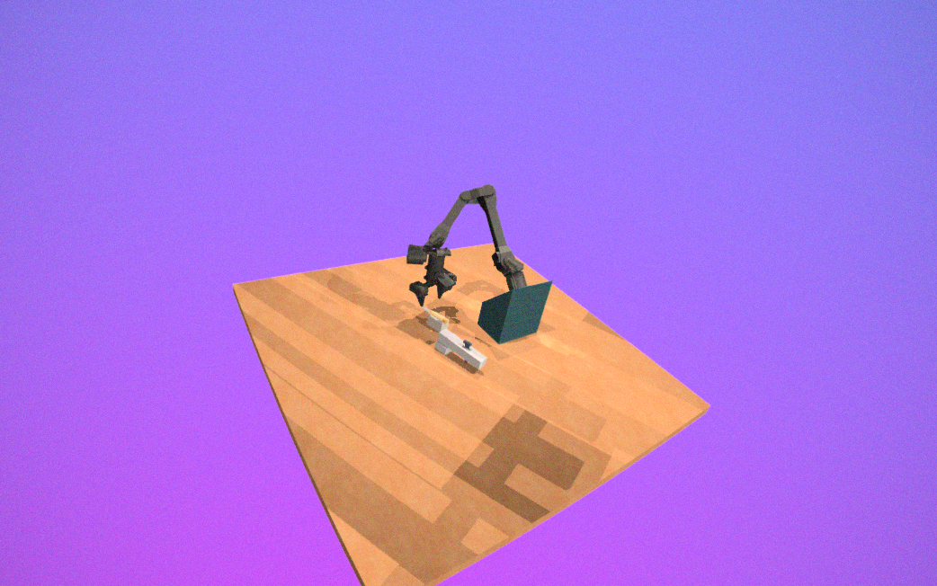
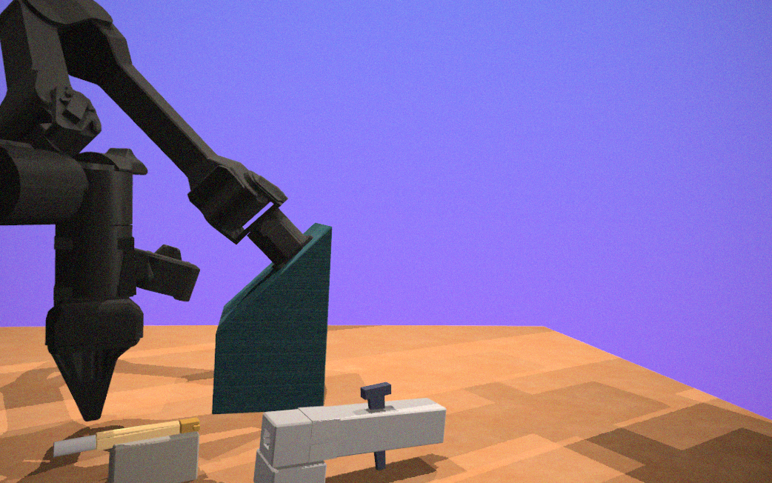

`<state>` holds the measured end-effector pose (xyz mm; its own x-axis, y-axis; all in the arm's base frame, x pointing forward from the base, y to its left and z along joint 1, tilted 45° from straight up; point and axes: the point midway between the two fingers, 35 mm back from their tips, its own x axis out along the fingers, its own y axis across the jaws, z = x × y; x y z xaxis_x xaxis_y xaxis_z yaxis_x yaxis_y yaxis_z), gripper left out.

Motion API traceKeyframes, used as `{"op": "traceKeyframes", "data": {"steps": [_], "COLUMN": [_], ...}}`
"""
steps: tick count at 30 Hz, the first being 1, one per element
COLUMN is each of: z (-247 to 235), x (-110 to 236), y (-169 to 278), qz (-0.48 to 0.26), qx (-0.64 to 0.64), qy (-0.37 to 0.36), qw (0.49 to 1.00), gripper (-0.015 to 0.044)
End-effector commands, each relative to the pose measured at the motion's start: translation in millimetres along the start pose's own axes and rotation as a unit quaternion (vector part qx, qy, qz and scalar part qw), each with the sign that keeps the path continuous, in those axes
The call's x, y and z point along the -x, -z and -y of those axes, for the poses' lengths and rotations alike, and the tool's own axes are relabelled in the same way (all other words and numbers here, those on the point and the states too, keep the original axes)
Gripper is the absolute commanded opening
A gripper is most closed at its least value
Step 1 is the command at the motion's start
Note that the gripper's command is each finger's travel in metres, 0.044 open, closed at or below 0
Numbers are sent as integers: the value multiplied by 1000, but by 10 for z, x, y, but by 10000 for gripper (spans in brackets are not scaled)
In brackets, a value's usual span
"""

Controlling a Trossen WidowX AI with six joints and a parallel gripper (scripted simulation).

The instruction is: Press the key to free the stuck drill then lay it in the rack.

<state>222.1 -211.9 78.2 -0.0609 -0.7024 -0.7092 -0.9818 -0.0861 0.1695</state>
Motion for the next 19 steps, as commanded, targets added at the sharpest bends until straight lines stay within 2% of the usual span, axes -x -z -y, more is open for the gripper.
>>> {"op": "traceKeyframes", "data": {"steps": [1, 10, 19], "z": [-256, -1349, -2552], "x": [-34, 109, 674], "y": [397, 1338, 1814], "qz": [-3, -57, -163], "qx": [-111, -396, -589], "qy": [-2, -9, -13], "qw": [994, 916, 791], "gripper": [440, 440, 440]}}
